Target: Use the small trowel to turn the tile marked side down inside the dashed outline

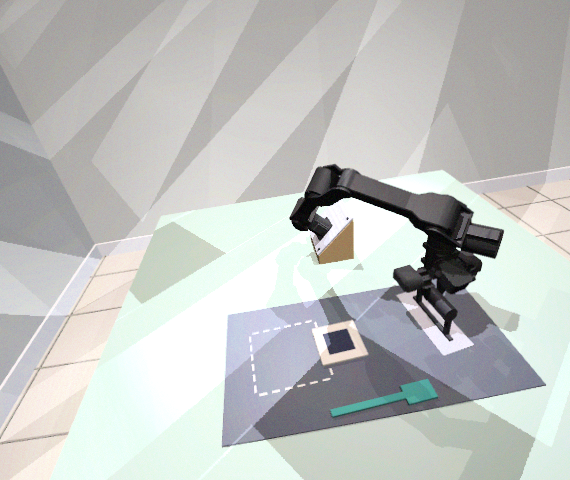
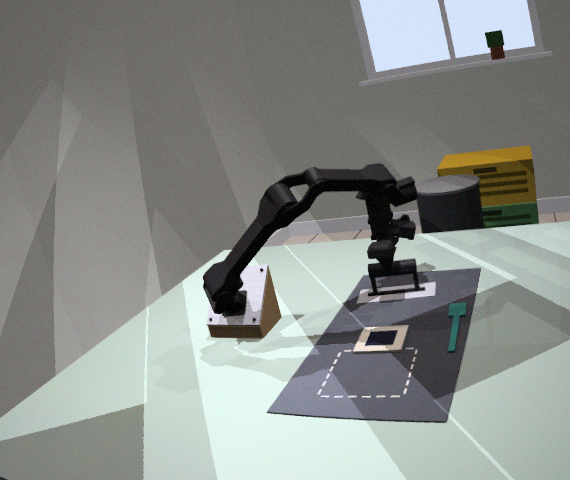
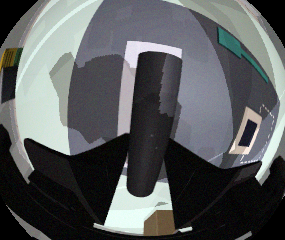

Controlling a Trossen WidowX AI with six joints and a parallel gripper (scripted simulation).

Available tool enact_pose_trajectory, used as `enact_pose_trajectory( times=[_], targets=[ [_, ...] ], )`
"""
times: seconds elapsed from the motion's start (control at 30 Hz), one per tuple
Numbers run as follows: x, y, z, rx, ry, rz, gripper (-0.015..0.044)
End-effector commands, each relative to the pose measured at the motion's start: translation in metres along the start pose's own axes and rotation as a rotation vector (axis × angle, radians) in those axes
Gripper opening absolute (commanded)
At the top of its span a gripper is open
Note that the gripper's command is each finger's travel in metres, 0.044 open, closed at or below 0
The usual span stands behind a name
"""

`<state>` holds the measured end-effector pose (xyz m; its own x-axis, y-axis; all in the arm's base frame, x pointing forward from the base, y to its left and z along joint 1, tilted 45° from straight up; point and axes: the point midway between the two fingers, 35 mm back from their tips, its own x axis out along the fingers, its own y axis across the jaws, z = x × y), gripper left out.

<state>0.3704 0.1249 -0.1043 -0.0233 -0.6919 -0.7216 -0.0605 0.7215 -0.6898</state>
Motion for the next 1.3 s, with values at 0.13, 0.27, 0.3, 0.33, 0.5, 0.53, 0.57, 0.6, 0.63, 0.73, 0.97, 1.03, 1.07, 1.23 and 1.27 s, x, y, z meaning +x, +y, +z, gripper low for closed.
enact_pose_trajectory(
  times=[0.13, 0.27, 0.3, 0.33, 0.5, 0.53, 0.57, 0.6, 0.63, 0.73, 0.97, 1.03, 1.07, 1.23, 1.27],
  targets=[
    [0.0031, -0.0035, 0.0001, -0.045, 0.008, -0.007, 0.013],
    [0.0031, -0.0035, 0.0001, -0.165, 0.008, -0.007, 0.013],
    [0.0031, -0.0035, 0.0001, -0.195, 0.008, -0.007, 0.013],
    [0.0031, -0.0035, 0.0001, -0.225, 0.008, -0.007, 0.013],
    [0.0031, -0.0035, 0.0001, -0.375, 0.009, -0.006, 0.013],
    [0.0031, -0.0035, 0.0001, -0.405, 0.009, -0.006, 0.013],
    [0.0031, -0.0035, 0.0001, -0.435, 0.009, -0.006, 0.013],
    [0.0031, -0.0035, 0.0001, -0.465, 0.009, -0.006, 0.013],
    [0.0031, -0.0035, 0.0001, -0.495, 0.009, -0.006, 0.013],
    [0.0031, -0.0035, 0.0001, -0.585, 0.009, -0.005, 0.013],
    [0.0031, -0.0035, 0.0001, -0.796, 0.01, -0.004, 0.013],
    [0.0031, -0.0035, 0.0001, -0.856, 0.01, -0.004, 0.013],
    [0.0031, -0.0035, 0.0001, -0.886, 0.01, -0.004, 0.013],
    [0.0031, -0.0034, 0.0001, -1.036, 0.011, -0.003, 0.013],
    [0.0031, -0.0034, 0.0001, -1.066, 0.011, -0.003, 0.013]
  ],
)
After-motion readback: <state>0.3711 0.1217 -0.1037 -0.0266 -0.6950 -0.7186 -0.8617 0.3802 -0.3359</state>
